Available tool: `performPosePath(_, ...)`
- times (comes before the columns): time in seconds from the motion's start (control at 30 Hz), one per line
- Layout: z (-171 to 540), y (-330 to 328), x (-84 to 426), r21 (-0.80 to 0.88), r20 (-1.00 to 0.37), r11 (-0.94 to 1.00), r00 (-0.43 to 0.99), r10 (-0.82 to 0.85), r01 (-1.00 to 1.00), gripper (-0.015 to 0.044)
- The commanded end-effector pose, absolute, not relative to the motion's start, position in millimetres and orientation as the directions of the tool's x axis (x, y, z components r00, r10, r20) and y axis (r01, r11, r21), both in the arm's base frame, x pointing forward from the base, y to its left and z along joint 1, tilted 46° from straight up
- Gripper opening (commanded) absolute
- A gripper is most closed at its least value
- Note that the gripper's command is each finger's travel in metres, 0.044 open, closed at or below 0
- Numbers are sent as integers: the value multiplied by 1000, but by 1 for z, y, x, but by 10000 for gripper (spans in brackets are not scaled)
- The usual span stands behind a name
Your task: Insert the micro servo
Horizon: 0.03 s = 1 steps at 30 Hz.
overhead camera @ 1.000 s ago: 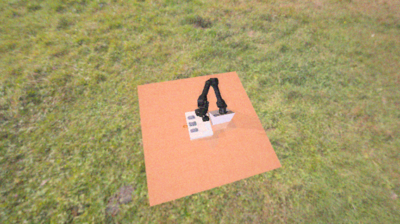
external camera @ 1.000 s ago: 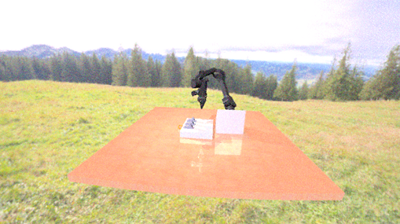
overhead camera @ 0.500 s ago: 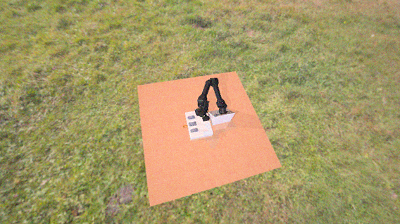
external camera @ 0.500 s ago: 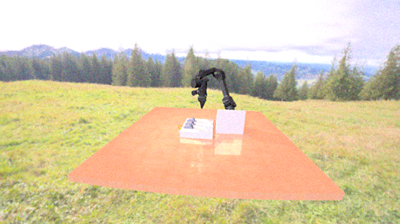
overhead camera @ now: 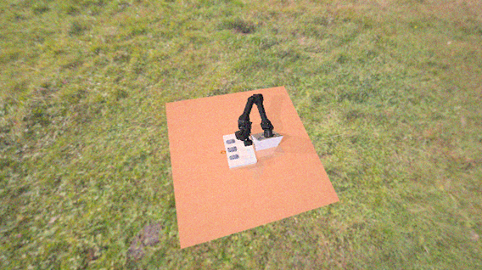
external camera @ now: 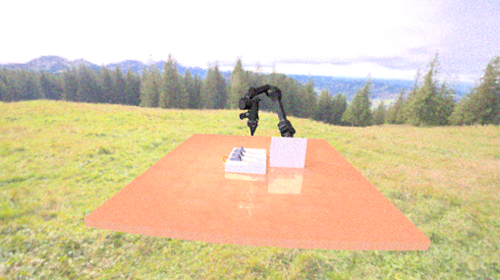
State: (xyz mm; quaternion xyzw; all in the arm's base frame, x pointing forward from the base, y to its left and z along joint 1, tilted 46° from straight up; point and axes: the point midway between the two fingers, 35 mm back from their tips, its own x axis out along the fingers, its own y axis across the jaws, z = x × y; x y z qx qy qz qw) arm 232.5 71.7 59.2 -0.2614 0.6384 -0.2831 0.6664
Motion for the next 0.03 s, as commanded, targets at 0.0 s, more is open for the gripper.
performPosePath(0.0,59,72,232,-709,-704,704,22,-710,49,440)
